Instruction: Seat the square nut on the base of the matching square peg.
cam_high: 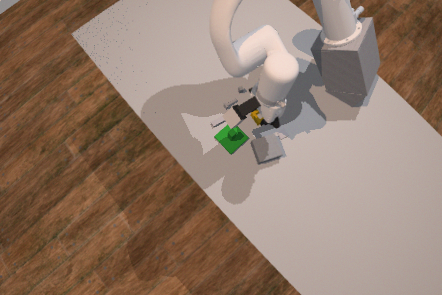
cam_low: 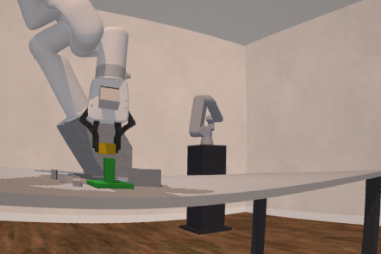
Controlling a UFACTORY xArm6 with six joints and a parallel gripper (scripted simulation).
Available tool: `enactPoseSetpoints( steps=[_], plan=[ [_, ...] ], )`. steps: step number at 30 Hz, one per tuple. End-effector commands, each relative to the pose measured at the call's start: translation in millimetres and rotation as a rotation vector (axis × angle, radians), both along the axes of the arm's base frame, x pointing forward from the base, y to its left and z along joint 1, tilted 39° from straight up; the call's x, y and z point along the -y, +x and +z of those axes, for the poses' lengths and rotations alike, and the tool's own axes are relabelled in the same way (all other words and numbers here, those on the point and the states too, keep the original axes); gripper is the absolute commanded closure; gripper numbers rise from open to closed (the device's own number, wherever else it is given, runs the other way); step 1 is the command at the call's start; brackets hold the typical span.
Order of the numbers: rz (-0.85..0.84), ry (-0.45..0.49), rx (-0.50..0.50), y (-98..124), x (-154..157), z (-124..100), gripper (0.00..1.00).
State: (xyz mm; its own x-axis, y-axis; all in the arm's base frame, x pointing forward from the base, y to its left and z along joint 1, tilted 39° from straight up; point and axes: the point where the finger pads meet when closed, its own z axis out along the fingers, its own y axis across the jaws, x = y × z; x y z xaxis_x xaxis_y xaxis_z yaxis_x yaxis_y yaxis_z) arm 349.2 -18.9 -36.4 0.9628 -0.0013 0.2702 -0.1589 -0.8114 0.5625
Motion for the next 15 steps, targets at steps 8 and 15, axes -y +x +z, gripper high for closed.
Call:
enactPoseSetpoints(
  steps=[8, 15],
  plan=[
    [0.109, -0.031, -0.079, 69.9, 1.7, 21.8, 1.0],
    [0.145, -0.039, -0.106, 91.7, 3.6, 29.8, 1.0]
  ],
)
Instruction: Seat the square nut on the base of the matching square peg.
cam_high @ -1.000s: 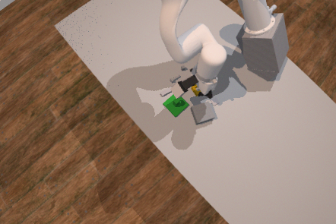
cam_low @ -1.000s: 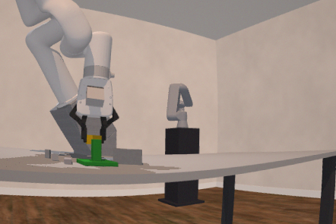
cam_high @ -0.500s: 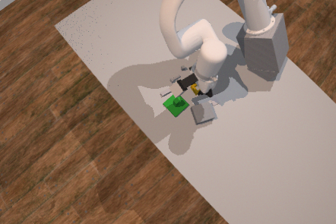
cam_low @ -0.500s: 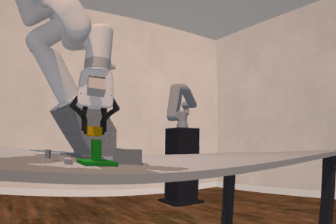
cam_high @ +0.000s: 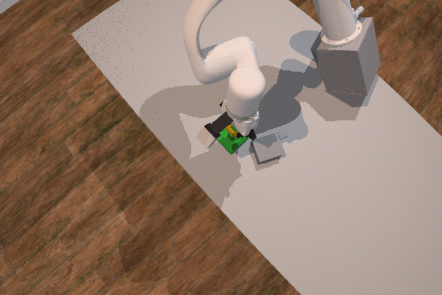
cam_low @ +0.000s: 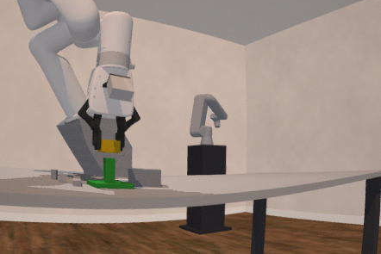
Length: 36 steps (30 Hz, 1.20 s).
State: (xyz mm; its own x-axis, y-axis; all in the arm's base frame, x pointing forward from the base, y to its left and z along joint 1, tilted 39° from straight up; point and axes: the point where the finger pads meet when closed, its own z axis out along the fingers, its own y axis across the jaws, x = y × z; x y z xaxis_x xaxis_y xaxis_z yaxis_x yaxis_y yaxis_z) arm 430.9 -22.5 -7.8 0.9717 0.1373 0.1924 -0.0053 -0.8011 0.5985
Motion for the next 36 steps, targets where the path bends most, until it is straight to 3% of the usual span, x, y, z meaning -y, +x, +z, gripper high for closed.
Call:
enactPoseSetpoints(
  steps=[1, 36],
  plan=[
    [0.011, -0.004, -0.028, 10.0, 0.0, 1.2, 1.0],
    [0.011, -0.004, -0.029, 12.1, 4.8, -4.9, 1.0]
  ],
)
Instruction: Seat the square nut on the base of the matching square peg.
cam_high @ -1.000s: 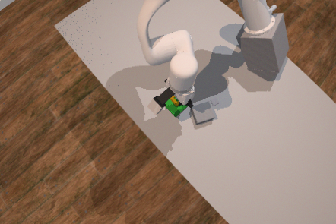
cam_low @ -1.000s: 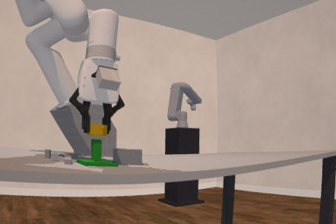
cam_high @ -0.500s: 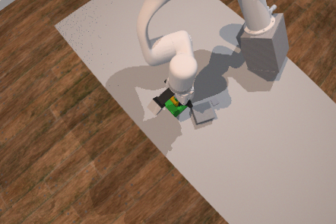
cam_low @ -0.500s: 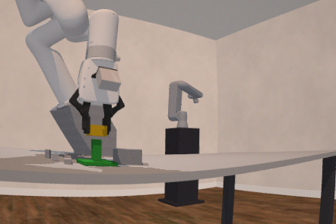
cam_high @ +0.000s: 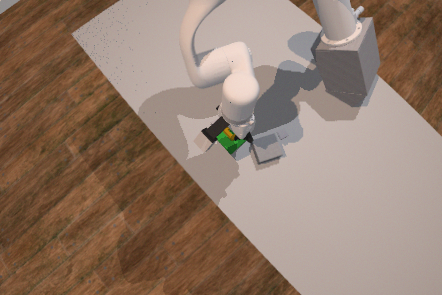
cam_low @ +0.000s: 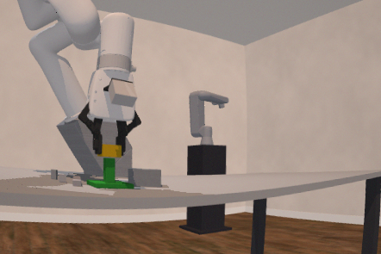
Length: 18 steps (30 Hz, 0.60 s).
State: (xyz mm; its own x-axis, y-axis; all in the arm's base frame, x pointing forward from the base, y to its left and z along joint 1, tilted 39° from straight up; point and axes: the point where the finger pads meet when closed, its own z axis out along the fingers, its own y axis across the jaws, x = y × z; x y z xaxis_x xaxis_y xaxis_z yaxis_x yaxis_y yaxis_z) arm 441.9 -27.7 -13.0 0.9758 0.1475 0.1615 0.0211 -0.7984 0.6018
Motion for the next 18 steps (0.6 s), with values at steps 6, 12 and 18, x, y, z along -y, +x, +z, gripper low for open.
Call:
enactPoseSetpoints(
  steps=[6, 12, 18],
  plan=[
    [0.001, 0.001, 0.002, 1.8, 1.5, -2.2, 1.0],
    [0.001, 0.001, 0.002, 2.7, 3.7, -5.3, 1.0],
    [0.001, 0.001, 0.002, 2.7, 3.8, -5.4, 1.0]
  ],
)
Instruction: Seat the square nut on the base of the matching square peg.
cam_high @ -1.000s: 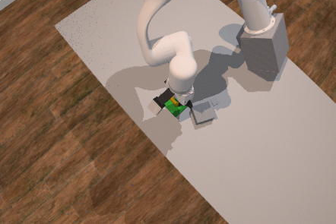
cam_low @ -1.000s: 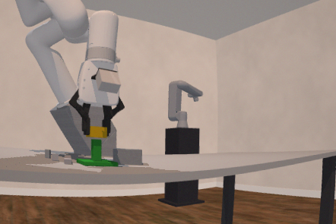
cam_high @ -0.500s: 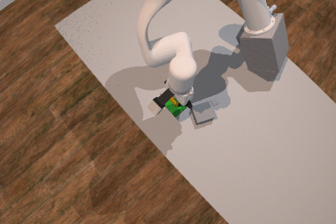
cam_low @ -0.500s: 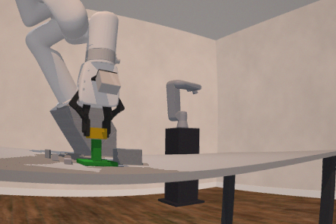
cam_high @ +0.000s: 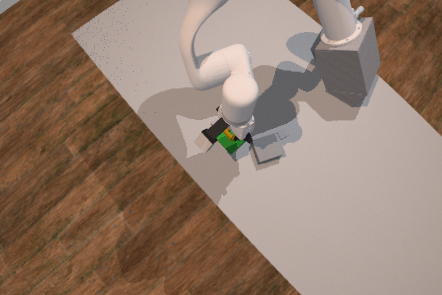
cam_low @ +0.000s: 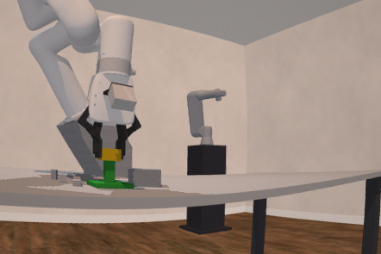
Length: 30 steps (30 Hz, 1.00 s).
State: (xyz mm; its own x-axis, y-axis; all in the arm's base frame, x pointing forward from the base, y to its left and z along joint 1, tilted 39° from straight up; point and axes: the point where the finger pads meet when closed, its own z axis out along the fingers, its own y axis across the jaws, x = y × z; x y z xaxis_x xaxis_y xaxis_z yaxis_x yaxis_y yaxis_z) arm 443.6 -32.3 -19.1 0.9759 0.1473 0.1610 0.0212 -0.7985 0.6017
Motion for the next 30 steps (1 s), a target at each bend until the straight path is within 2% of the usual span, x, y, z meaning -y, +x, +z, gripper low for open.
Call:
enactPoseSetpoints(
  steps=[1, 12, 30],
  plan=[
    [0.001, 0.001, 0.003, 1.1, -0.8, 0.8, 1.0],
    [0.001, 0.0, 0.003, 2.1, 1.3, -1.9, 1.0],
    [0.001, 0.0, 0.003, 10.8, 25.3, -34.0, 1.0]
  ],
)
